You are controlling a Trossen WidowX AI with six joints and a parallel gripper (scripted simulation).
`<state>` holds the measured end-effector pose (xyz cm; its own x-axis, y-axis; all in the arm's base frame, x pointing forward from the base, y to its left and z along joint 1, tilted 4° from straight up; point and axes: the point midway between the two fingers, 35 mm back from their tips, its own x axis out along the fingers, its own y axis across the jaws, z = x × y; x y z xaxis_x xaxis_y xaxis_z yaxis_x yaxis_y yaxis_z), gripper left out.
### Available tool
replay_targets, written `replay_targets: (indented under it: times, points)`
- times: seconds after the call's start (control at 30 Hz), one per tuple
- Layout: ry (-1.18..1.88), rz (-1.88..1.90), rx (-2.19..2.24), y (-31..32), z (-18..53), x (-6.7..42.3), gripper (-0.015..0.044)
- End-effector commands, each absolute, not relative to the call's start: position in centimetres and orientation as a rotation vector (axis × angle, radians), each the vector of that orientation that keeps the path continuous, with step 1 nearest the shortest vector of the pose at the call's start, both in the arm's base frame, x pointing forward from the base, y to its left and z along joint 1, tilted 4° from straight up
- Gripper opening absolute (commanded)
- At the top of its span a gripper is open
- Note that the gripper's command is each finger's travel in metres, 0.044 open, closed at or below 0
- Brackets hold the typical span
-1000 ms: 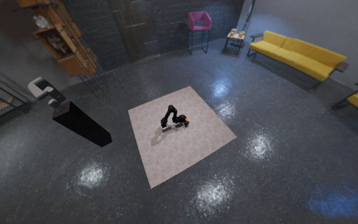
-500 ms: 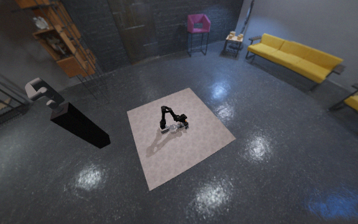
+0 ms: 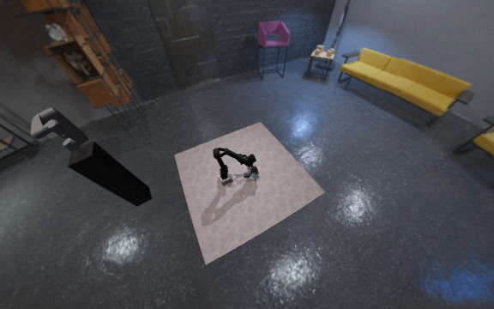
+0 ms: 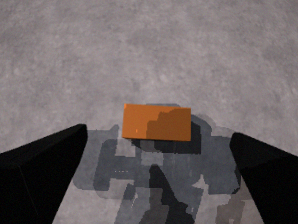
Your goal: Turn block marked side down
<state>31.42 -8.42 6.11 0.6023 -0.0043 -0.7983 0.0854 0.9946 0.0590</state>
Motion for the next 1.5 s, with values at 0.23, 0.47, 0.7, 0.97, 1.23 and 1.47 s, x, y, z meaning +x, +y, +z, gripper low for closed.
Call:
replay_targets:
  times: [0.23,0.47,0.7,0.97,1.23,1.47]
  points:
    - [1.194,-0.045,0.11,-8.9,7.5,33.2,0.044]
    - [1.437,-0.032,0.11,-9.0,8.9,34.4,0.044]
    - [1.487,-0.028,0.107,-9.0,9.2,34.5,0.044]
    - [1.487,-0.028,0.108,-8.8,5.7,34.8,0.044]
    - [1.487,-0.028,0.108,-8.7,4.2,34.9,0.044]
    - [1.487,-0.028,0.108,-8.7,3.5,35.0,0.044]
